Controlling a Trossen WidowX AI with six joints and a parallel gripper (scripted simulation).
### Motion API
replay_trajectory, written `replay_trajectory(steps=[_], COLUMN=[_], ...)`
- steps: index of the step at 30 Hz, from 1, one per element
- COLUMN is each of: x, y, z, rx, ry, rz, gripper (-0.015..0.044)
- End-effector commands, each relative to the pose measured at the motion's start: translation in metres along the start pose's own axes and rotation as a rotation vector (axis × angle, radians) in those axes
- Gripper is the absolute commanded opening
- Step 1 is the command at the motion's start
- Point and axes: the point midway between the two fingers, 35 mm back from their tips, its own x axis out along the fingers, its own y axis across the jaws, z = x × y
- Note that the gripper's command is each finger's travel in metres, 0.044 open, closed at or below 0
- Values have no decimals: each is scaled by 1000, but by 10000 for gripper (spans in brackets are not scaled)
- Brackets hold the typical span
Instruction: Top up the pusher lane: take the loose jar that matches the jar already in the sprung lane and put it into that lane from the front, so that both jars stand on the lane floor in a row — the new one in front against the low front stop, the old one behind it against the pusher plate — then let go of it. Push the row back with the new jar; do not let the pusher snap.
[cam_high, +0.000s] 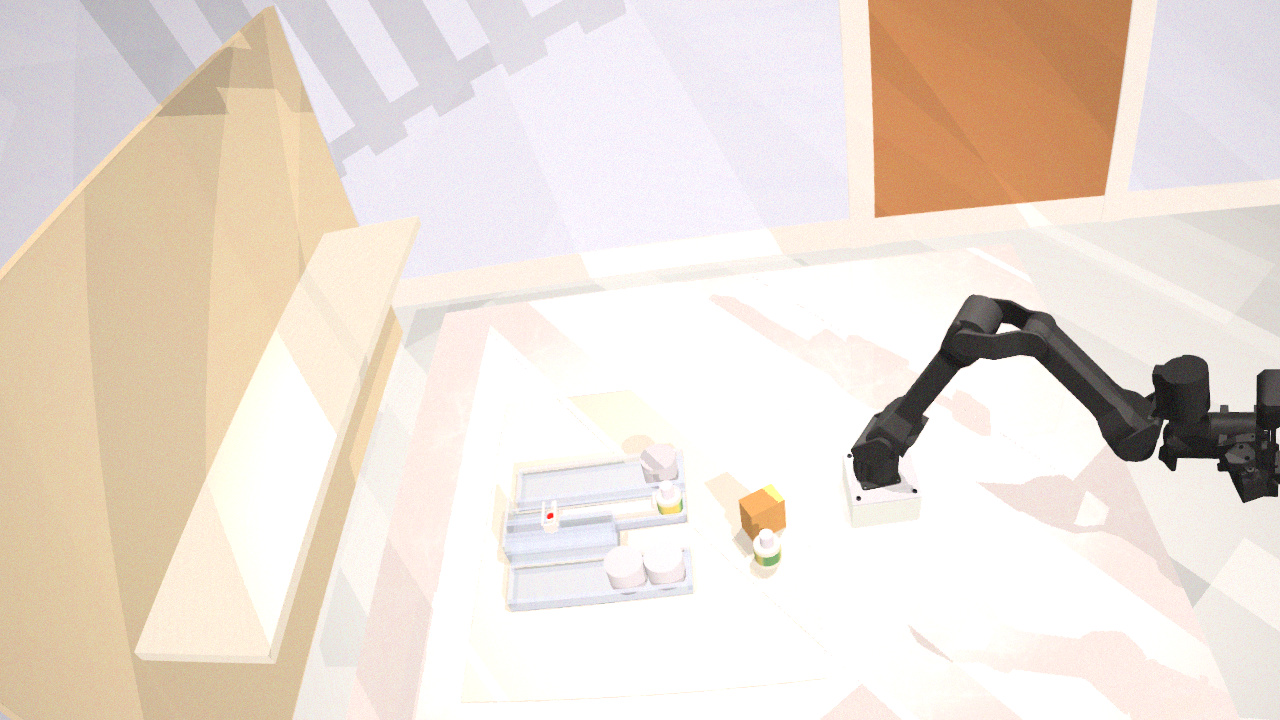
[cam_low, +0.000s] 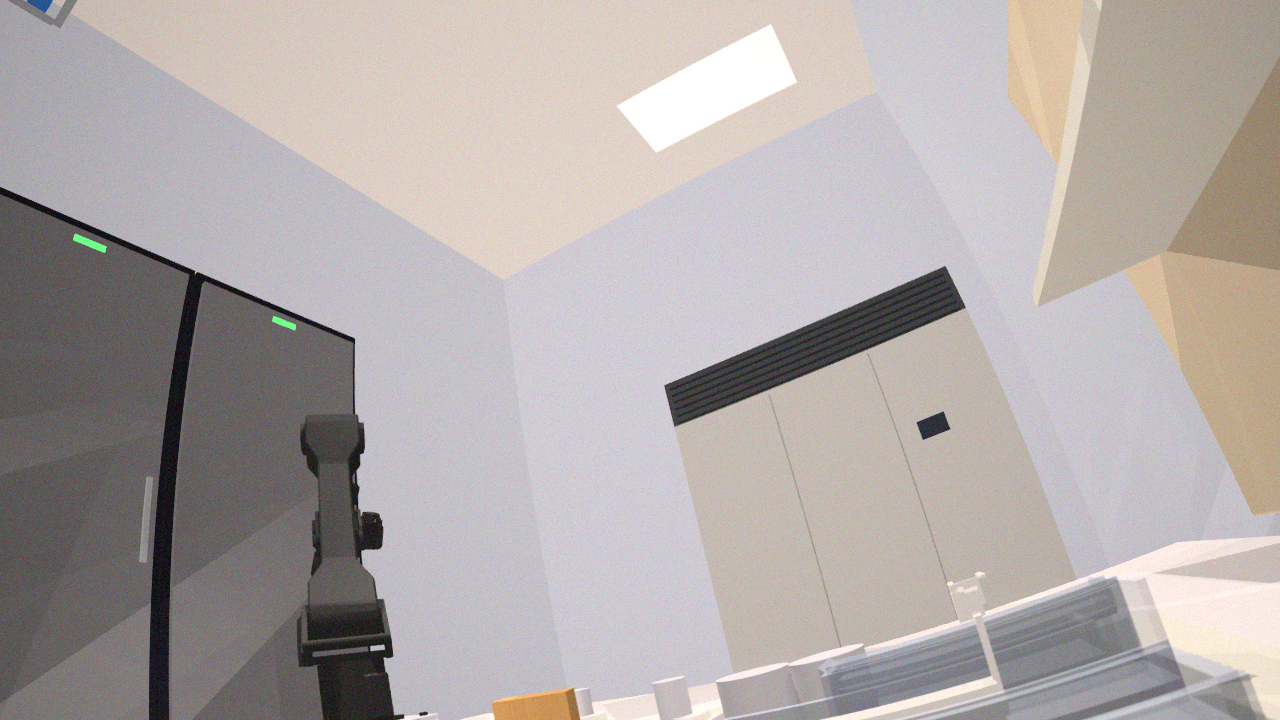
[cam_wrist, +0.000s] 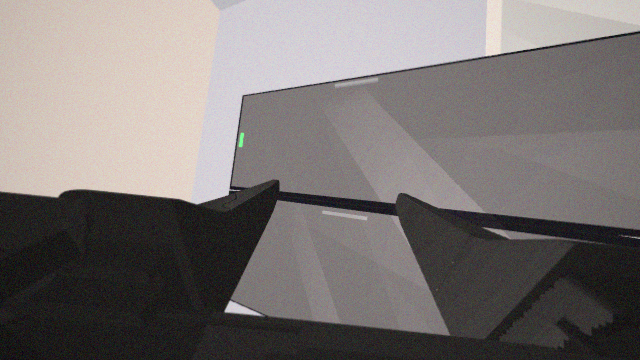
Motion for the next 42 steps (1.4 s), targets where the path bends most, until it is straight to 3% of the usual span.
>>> replay_trajectory(steps=[1,11,24,33,42], x=[0,-52,-197,-331,-478], y=[0,5,22,37,48], z=[3,154,312,370,375], rx=[-9,-428,-852,-1006,-1011], ry=[-6,-296,-559,-615,-519], rz=[-4,-248,-750,-1174,-1619], gripper=[426,440,440,440,440])
